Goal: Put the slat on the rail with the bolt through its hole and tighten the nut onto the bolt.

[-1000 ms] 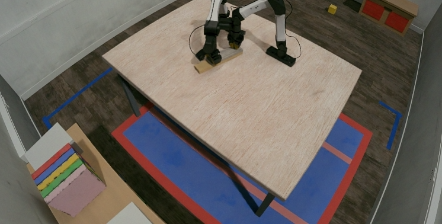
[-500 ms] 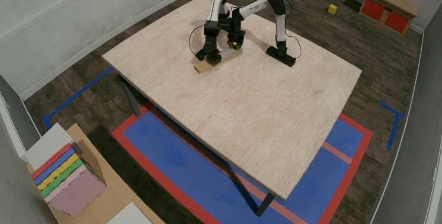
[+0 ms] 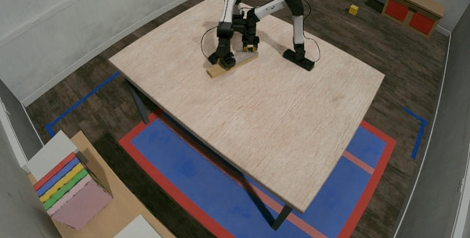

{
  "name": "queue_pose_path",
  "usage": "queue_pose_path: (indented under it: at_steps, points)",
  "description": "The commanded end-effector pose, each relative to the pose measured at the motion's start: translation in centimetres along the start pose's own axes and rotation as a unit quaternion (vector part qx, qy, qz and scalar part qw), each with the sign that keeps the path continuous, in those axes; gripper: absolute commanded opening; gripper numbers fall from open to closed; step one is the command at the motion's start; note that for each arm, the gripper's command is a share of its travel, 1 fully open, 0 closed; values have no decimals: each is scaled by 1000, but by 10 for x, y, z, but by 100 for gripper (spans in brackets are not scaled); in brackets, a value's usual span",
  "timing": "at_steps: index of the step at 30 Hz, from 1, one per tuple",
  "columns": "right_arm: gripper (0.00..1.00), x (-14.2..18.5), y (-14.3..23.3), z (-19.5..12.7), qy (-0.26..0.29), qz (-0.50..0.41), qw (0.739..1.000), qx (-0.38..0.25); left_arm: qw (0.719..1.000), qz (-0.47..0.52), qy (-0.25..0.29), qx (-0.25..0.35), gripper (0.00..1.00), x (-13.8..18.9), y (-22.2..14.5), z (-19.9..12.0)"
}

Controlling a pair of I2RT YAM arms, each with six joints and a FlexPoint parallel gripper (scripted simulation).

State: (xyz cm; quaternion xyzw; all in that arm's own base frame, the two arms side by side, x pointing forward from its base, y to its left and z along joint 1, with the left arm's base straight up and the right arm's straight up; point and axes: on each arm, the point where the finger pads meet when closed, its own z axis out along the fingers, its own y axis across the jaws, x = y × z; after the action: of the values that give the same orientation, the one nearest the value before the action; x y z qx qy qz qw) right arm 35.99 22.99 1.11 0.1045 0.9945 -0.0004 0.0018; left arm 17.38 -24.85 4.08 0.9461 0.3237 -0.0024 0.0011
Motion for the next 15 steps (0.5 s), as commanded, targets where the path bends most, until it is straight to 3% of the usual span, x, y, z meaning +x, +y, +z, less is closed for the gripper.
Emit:
queue_pose_path:
  at_steps: [1,9,11,12,15]
  points:
    - [67,-2,4,-7,-8,1,1000,-8,985,-174,-1,-12,36,0,5,-11]
    - [67,-2,4,-7,-8,1,1000,-8,918,-396,-6,-12,36,0,5,-14]
    - [67,-2,4,-7,-8,1,1000,-8,918,-396,-6,-12,36,0,5,-14]
    - [67,-2,4,-7,-8,1,1000,-8,887,-461,-7,-13,36,0,5,-14]
    - [67,-2,4,-7,-8,1,1000,-8,845,-534,-9,-11,36,-1,5,-15]
